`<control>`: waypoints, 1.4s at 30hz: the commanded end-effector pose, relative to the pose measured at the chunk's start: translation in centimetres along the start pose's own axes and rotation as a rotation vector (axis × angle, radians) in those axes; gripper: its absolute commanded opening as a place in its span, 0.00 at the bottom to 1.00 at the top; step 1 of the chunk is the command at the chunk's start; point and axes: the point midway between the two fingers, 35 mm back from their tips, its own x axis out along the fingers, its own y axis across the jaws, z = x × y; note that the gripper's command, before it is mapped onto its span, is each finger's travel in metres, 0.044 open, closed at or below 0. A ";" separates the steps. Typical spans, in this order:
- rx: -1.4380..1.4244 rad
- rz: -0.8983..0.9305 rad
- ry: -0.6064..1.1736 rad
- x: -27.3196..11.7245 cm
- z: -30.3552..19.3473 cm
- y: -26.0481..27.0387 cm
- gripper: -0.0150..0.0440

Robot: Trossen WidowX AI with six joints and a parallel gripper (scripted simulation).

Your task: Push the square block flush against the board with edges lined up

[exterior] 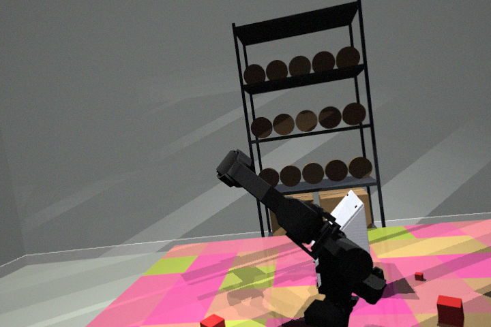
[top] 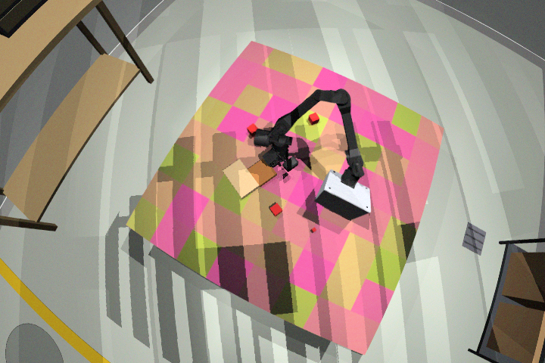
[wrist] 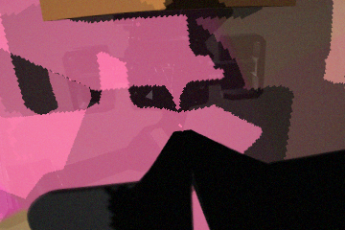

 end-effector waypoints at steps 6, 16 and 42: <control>0.009 -0.038 -0.025 -3.6 0.6 -0.5 0.25; 0.326 -0.026 -0.038 -3.8 3.4 1.1 0.25; 1.190 0.001 -0.039 -3.9 10.1 6.6 0.25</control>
